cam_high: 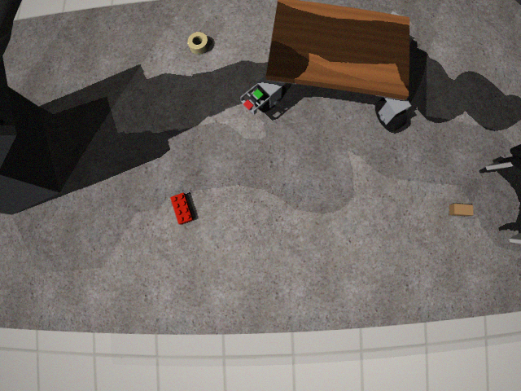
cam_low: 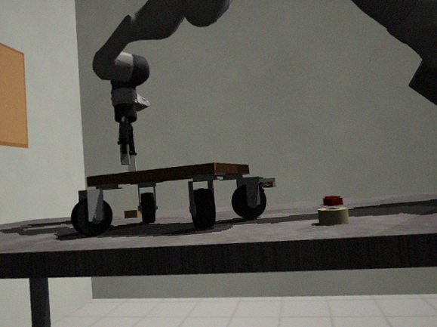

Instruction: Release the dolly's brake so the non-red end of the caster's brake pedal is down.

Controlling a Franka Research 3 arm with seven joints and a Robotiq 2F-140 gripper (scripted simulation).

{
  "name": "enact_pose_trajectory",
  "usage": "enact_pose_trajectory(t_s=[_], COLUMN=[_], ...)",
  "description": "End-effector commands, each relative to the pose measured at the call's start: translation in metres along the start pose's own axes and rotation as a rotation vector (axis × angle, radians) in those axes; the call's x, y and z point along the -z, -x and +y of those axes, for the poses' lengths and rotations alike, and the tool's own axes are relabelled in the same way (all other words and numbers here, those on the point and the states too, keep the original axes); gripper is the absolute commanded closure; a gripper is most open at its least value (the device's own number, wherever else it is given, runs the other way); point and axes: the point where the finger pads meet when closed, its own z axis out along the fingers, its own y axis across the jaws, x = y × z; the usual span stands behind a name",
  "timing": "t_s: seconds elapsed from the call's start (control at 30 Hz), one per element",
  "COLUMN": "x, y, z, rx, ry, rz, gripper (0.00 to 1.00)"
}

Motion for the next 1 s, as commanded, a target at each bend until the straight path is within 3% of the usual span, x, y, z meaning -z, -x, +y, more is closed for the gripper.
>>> enact_pose_trajectory(t_s=[0.0,0.53,0.57,0.73,0.97], x=[0.000,0.000,0.000,-0.001,-0.001], y=[0.000,0.000,0.000,0.011,0.069], z=[0.000,0.000,0.000,0.007,0.049], rx=[0.000,0.000,0.000,0.040,0.252], ry=[0.000,0.000,0.000,-0.003,-0.032], rz=[0.000,0.000,0.000,-0.019,-0.124], gripper=[0.00,0.00,1.00,1.00,1.00])
